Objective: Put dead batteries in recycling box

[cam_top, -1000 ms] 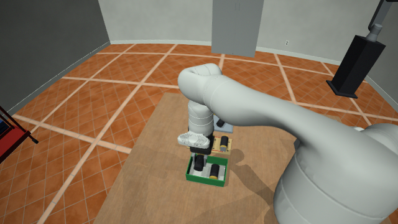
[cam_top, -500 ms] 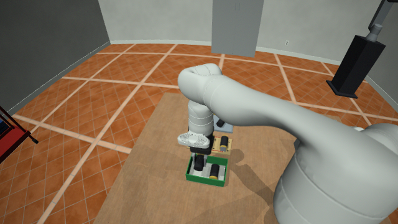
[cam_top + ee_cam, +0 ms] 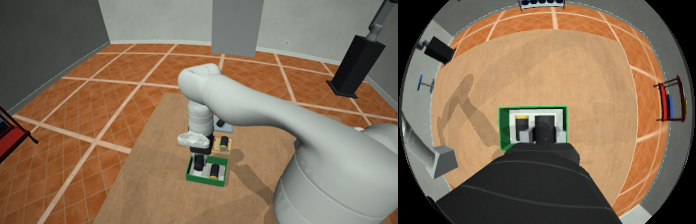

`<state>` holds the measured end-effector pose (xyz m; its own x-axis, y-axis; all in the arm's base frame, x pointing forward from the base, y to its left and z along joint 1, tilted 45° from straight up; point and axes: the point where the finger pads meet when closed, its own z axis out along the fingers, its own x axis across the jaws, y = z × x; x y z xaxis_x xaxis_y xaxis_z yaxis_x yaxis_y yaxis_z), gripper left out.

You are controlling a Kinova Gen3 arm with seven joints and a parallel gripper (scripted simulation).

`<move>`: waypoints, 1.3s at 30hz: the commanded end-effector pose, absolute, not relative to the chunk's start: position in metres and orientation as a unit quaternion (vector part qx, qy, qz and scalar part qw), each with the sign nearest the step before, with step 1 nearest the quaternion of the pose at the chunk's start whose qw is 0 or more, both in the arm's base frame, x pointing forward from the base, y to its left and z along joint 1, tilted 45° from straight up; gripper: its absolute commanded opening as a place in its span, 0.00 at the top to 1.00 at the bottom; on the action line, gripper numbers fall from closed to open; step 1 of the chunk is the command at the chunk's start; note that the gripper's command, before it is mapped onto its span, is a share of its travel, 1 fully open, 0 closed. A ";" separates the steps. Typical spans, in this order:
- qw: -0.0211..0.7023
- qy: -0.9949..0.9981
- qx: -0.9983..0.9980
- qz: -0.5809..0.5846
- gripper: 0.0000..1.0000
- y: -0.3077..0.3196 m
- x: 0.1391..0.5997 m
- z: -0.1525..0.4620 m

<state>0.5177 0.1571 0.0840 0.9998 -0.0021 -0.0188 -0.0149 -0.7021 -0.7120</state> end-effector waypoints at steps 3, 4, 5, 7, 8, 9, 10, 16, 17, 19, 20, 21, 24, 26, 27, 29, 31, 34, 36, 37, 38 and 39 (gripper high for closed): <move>0.386 0.005 -0.923 0.007 0.43 0.156 0.518 0.085; 0.386 0.005 -0.923 0.007 0.43 0.156 0.518 0.085; 0.386 0.005 -0.923 0.007 0.43 0.156 0.518 0.085; 0.386 0.005 -0.923 0.007 0.43 0.157 0.518 0.084; 0.386 0.005 -0.923 0.007 0.43 0.157 0.518 0.083; 0.386 0.005 -0.923 0.007 0.43 0.159 0.518 0.082; 0.386 0.005 -0.923 0.007 0.43 0.160 0.518 0.081; 0.386 0.005 -0.923 0.007 0.43 0.170 0.518 0.071; 0.386 0.005 -0.923 0.007 0.43 0.173 0.518 0.068; 0.386 0.005 -0.923 0.007 0.43 0.180 0.518 0.061; 0.386 0.005 -0.923 0.007 0.43 0.184 0.518 0.057; 0.386 0.005 -0.923 0.007 0.43 0.187 0.518 0.054; 0.386 0.005 -0.923 0.007 0.43 0.196 0.518 0.046; 0.386 0.005 -0.923 0.007 0.43 0.200 0.518 0.042; 0.386 0.005 -0.923 0.007 0.43 0.201 0.518 0.041; 0.386 0.005 -0.923 0.007 0.43 0.202 0.518 0.040; 0.386 0.005 -0.923 0.007 0.43 0.202 0.518 0.039; 0.386 0.005 -0.923 0.007 0.43 0.202 0.518 0.039; 0.386 0.005 -0.923 0.007 0.43 0.202 0.518 0.039; 0.386 0.005 -0.923 0.007 0.43 0.202 0.518 0.039; 0.386 0.005 -0.923 0.007 0.43 0.202 0.518 0.039; 0.386 0.005 -0.923 0.007 0.43 0.202 0.518 0.039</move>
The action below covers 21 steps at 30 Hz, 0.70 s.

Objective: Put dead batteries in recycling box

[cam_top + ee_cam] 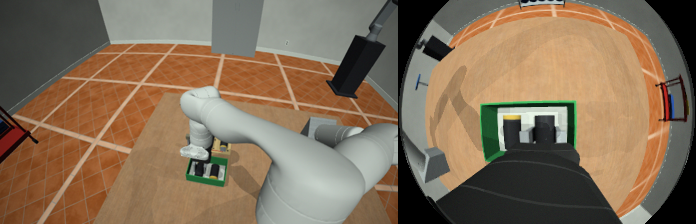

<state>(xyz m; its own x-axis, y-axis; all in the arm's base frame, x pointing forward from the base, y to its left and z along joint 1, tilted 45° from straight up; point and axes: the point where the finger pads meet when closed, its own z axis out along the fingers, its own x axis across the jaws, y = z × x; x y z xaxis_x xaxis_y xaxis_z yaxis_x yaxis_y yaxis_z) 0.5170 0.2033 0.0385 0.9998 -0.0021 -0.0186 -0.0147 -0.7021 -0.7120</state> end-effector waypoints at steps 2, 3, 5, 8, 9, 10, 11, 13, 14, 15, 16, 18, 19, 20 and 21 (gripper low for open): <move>0.386 0.005 -0.923 0.007 0.43 0.202 0.518 0.039; 0.386 0.005 -0.923 0.007 0.43 0.202 0.518 0.039; 0.386 0.005 -0.923 0.007 0.10 0.202 0.518 0.039; 0.386 0.005 -0.923 0.007 0.10 0.202 0.518 0.039; 0.386 0.005 -0.923 0.007 0.10 0.202 0.518 0.039; 0.386 0.005 -0.923 0.007 0.10 0.202 0.518 0.039; 0.386 0.005 -0.923 0.007 0.10 0.202 0.518 0.039; 0.386 0.005 -0.923 0.007 0.10 0.202 0.518 0.039; 0.386 0.005 -0.923 0.007 0.10 0.202 0.518 0.039; 0.386 0.005 -0.923 0.007 0.10 0.202 0.518 0.039; 0.386 0.005 -0.923 0.007 0.10 0.202 0.518 0.039; 0.386 0.005 -0.923 0.007 0.10 0.202 0.518 0.039; 0.386 0.005 -0.923 0.007 0.10 0.202 0.518 0.039; 0.386 0.005 -0.923 0.007 0.10 0.202 0.518 0.039; 0.386 0.005 -0.923 0.007 0.10 0.202 0.518 0.039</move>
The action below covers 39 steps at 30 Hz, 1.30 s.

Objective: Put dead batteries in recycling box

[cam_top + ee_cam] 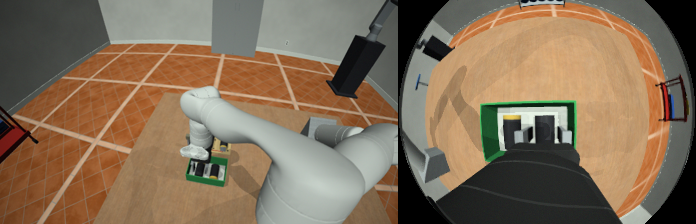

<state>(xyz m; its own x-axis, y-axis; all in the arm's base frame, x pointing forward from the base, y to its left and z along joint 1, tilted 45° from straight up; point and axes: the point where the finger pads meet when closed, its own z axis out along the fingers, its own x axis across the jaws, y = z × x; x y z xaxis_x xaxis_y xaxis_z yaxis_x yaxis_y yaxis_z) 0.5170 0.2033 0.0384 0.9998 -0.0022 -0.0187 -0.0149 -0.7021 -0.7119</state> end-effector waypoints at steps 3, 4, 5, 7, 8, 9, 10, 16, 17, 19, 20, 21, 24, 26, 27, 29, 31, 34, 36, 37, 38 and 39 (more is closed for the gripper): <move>0.386 0.005 -0.923 0.007 0.10 0.202 0.518 0.039; 0.386 0.005 -0.923 0.007 0.10 0.202 0.518 0.039; 0.386 0.005 -0.923 0.007 0.10 0.202 0.518 0.039; 0.386 0.005 -0.923 0.007 0.10 0.202 0.518 0.040; 0.386 0.005 -0.923 0.007 0.10 0.201 0.518 0.040; 0.386 0.005 -0.923 0.007 0.10 0.200 0.518 0.041; 0.386 0.005 -0.923 0.007 0.10 0.199 0.518 0.042; 0.386 0.005 -0.923 0.007 0.10 0.185 0.518 0.056; 0.386 0.005 -0.923 0.007 0.10 0.182 0.518 0.060; 0.386 0.005 -0.923 0.007 0.10 0.175 0.518 0.067; 0.386 0.005 -0.923 0.007 0.10 0.175 0.518 0.067; 0.386 0.005 -0.923 0.007 0.10 0.175 0.518 0.067; 0.386 0.005 -0.923 0.007 0.10 0.164 0.518 0.077; 0.386 0.005 -0.923 0.007 0.10 0.158 0.518 0.083; 0.386 0.005 -0.923 0.007 0.10 0.155 0.518 0.086; 0.386 0.005 -0.923 0.007 0.10 0.150 0.518 0.091; 0.386 0.005 -0.923 0.007 0.10 0.146 0.519 0.095; 0.386 0.005 -0.923 0.007 0.10 0.143 0.519 0.098; 0.386 0.005 -0.923 0.007 0.10 0.142 0.519 0.099; 0.386 0.005 -0.923 0.007 0.10 0.142 0.519 0.099; 0.386 0.005 -0.923 0.007 0.10 0.142 0.519 0.099; 0.386 0.005 -0.923 0.007 0.10 0.142 0.519 0.099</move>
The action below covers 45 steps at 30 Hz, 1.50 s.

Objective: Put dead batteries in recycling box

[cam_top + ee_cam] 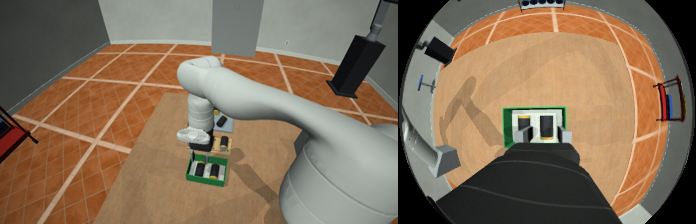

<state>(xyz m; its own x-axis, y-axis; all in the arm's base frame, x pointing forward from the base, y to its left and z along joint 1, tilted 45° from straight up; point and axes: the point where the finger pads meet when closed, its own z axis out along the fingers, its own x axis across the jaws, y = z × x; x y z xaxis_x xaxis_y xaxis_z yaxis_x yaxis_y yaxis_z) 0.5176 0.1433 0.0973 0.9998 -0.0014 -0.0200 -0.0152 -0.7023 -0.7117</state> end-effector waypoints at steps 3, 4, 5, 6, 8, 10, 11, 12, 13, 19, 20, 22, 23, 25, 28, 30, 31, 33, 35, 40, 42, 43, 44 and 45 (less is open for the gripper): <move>0.386 0.005 -0.923 0.007 0.10 0.142 0.519 0.099; 0.386 0.005 -0.923 0.007 0.10 0.142 0.519 0.099; 0.386 0.005 -0.923 0.007 0.10 0.141 0.519 0.099; 0.386 0.005 -0.923 0.007 0.10 0.139 0.519 0.101; 0.386 0.005 -0.923 0.007 0.10 0.129 0.519 0.112; 0.386 0.005 -0.923 0.007 0.10 0.116 0.519 0.124; 0.386 0.005 -0.923 0.007 0.10 0.112 0.519 0.128; 0.386 0.005 -0.923 0.007 0.10 0.110 0.519 0.130; 0.386 0.005 -0.923 0.007 0.10 0.110 0.519 0.131; 0.386 0.005 -0.923 0.007 0.10 0.109 0.519 0.131; 0.386 0.005 -0.923 0.007 0.10 0.109 0.519 0.130; 0.386 0.005 -0.923 0.007 0.10 0.109 0.519 0.130; 0.386 0.005 -0.923 0.007 0.10 0.108 0.519 0.129; 0.386 0.005 -0.923 0.007 0.10 0.107 0.519 0.128; 0.386 0.005 -0.923 0.007 0.10 0.102 0.518 0.123; 0.386 0.005 -0.923 0.007 0.10 0.098 0.518 0.119; 0.386 0.005 -0.923 0.007 0.10 0.095 0.518 0.116; 0.386 0.005 -0.923 0.007 0.10 0.095 0.518 0.116; 0.386 0.005 -0.923 0.007 0.10 0.089 0.517 0.110; 0.386 0.005 -0.923 0.007 0.10 0.066 0.515 0.087; 0.386 0.005 -0.923 0.007 0.10 0.054 0.514 0.074; 0.386 0.005 -0.923 0.007 0.10 0.047 0.514 0.068; 0.386 0.005 -0.923 0.007 0.10 0.040 0.513 0.061; 0.386 0.005 -0.923 0.007 0.10 0.033 0.513 0.053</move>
<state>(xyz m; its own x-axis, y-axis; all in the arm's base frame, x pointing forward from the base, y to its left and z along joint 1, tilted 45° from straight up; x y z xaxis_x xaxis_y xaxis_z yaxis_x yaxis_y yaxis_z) 0.5149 0.0560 0.0762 0.9997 0.0225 0.0090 0.0222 -0.7011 -0.7127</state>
